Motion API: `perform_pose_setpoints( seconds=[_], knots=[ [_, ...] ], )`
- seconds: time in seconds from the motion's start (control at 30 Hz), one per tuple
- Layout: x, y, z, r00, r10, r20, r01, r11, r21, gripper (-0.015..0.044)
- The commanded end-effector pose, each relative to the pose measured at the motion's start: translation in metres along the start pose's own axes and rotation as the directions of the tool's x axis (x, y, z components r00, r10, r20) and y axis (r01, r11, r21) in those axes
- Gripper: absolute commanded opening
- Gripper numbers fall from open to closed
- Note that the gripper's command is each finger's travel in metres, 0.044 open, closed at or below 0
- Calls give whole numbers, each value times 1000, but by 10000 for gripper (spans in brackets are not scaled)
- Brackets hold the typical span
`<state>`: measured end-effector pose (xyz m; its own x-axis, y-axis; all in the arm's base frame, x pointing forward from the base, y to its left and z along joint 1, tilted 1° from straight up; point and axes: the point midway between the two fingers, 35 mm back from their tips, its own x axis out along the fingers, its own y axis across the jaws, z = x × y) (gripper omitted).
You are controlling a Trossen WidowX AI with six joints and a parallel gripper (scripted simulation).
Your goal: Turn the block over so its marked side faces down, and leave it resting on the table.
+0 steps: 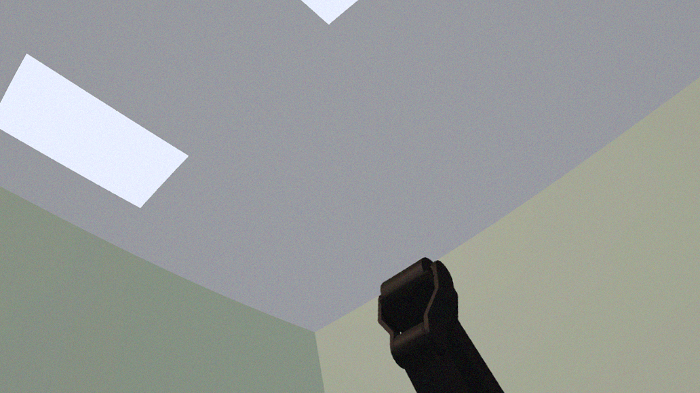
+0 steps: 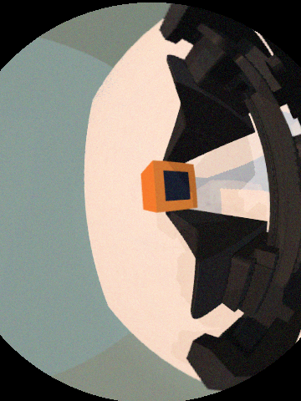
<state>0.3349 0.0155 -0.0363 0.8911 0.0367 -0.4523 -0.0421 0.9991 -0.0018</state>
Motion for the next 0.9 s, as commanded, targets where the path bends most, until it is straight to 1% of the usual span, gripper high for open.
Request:
perform_pose_setpoints(
  seconds=[0.0, 0.07, 0.63, 0.87],
  knots=[
    [-2, 0, -1, 1000, -1, 0, 1, 1000, -2, 0],
    [-2, 0, -1, 1000, -1, 0, 1, 1000, -2, 0],
    [-2, 0, -1, 1000, -1, 0, 1, 1000, -2, 440],
    [-2, 0, -1, 1000, -1, 0, 1, 1000, -2, 440]
  ],
)
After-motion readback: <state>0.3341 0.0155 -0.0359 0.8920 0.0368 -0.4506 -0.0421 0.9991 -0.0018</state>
